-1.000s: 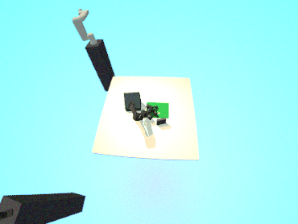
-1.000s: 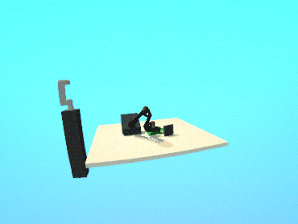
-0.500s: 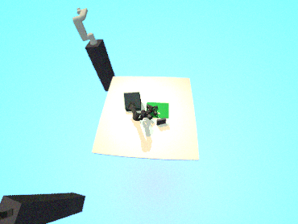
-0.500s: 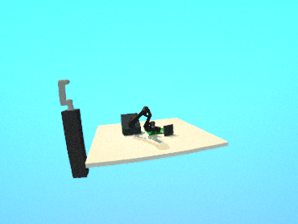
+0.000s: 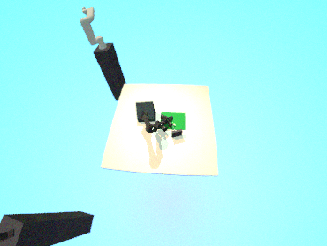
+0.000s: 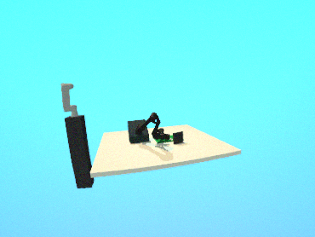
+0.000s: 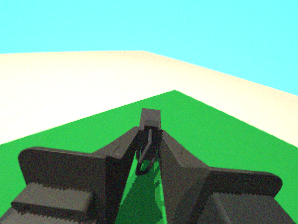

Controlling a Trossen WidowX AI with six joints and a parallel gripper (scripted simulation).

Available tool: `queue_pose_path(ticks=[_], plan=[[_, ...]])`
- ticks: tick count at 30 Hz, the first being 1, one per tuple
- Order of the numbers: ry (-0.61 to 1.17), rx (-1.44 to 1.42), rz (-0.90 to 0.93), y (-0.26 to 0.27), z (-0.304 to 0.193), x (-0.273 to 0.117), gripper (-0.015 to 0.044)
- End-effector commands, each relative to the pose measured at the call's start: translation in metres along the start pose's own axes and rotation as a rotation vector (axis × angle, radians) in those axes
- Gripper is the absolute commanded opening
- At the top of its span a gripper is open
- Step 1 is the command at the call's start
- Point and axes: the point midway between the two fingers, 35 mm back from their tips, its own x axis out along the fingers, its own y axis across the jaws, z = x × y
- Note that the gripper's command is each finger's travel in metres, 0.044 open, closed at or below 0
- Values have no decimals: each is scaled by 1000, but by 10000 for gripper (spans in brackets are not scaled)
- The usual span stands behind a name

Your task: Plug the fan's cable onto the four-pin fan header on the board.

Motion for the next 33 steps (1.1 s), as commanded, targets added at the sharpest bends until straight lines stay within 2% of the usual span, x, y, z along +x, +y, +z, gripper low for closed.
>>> queue_pose_path(ticks=[1, 5, 10, 11, 33], plan=[[0, 1, 1, 0, 0, 0, 0], [0, 1, 1, 0, 0, 0, 0], [0, 0, 0, 0, 0, 0, 131], [0, 0, 0, 0, 0, 0, 140], [0, 0, 0, 0, 0, 0, 140]])
